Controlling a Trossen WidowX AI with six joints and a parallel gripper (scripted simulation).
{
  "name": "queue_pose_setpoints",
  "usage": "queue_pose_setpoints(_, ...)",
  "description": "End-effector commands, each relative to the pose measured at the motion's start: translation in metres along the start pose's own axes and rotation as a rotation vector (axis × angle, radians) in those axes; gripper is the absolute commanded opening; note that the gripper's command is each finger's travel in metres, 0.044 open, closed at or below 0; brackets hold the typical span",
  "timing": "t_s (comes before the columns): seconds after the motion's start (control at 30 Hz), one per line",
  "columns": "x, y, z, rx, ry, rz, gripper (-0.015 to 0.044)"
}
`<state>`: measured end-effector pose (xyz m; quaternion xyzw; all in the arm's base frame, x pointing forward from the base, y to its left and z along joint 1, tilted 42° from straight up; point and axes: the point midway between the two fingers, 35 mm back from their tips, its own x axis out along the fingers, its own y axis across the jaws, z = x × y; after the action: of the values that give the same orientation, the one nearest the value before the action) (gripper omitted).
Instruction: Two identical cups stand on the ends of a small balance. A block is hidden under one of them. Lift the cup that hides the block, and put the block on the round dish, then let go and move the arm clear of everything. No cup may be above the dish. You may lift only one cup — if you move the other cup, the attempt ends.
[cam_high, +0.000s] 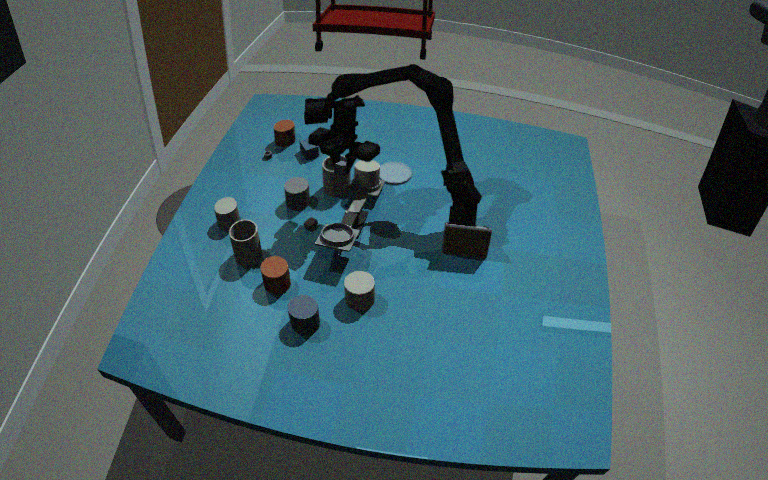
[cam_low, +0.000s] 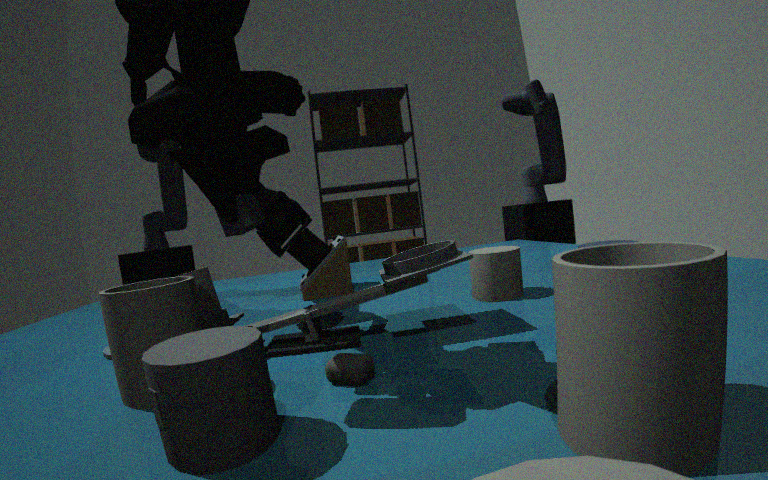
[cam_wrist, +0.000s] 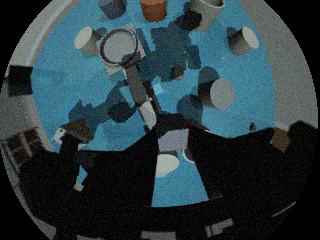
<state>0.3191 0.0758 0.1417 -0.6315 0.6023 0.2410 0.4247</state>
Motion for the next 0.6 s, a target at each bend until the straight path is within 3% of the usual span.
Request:
queue_pose_setpoints(0.0, 0.002, -0.003, -0.025, 0.007, -0.005, -0.018, 0.0000)
queue_pose_setpoints(0.57, 0.019, 0.005, -0.135, 0.057, 0.020, -0.089, 0.0000)
